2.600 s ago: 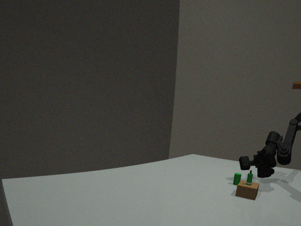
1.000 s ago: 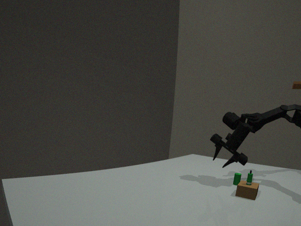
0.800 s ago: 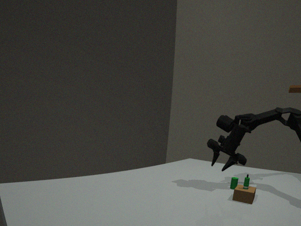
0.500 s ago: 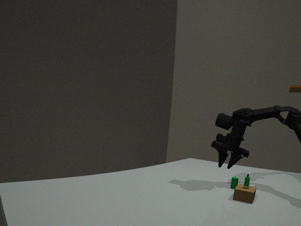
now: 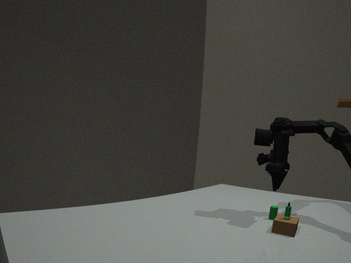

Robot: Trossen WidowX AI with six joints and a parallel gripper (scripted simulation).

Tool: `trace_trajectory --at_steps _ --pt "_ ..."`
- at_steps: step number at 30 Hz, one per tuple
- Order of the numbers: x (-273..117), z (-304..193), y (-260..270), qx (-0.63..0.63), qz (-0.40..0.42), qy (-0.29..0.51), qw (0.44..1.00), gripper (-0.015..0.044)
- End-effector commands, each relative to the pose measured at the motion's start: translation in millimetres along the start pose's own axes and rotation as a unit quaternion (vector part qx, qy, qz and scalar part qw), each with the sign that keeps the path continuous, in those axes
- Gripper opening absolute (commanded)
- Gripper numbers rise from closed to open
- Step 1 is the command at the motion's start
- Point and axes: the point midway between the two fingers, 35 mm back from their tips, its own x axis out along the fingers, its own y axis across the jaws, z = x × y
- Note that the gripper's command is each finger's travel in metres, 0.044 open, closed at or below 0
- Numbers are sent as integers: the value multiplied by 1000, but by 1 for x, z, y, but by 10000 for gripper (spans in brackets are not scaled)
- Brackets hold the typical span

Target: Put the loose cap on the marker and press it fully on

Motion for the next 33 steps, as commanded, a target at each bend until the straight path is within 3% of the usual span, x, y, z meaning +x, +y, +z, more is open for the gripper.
trace_trajectory --at_steps 1,4,8,33 --pt "-2 -3 -1 -21 -1 9 1000 251" --pt "0 -3 -1 -21 -1 9 1000 251" --pt "31 -3 -2 -21 -1 8 1000 251" --pt "71 -3 -2 -21 -2 8 1000 251"
